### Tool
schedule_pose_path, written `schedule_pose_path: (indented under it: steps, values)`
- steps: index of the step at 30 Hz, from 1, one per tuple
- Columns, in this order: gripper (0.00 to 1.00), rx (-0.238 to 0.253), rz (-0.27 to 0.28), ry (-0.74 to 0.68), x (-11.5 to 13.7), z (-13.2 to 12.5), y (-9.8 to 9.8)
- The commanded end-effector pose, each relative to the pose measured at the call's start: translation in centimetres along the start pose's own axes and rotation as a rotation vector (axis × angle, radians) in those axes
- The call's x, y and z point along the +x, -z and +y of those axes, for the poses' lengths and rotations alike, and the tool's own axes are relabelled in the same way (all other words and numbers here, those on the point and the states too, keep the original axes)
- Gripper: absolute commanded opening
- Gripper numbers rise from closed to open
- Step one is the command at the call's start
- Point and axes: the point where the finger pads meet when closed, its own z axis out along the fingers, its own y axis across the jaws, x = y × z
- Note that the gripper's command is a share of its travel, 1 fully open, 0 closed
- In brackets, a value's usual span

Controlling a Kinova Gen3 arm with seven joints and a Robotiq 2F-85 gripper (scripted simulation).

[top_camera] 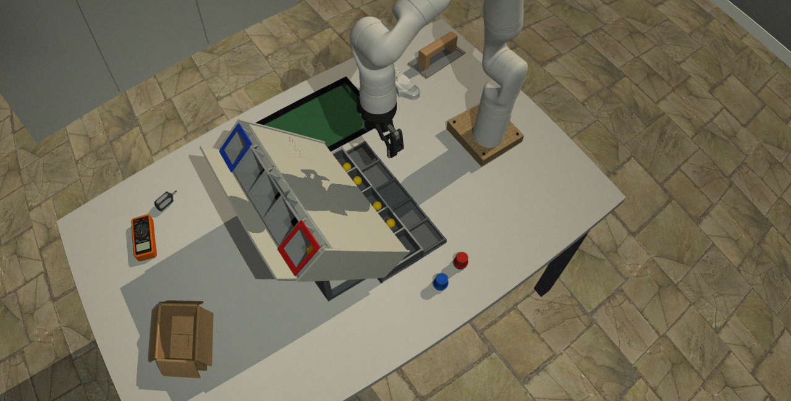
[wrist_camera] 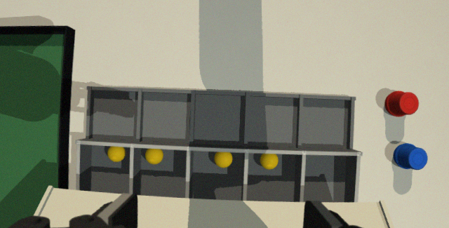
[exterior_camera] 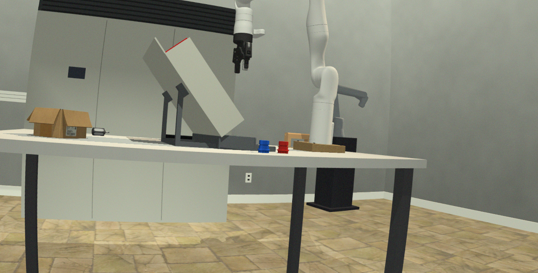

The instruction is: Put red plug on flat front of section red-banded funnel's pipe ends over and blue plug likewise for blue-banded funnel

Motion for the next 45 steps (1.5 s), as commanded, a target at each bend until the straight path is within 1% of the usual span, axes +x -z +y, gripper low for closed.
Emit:
schedule_pose_path:
  steps: [1, 45]
  values:
    - [1.00, 0.003, -0.025, 0.003, 0.75, -0.73, 0.25]
    - [1.00, -0.002, -0.018, -0.007, 0.77, -0.49, 0.22]
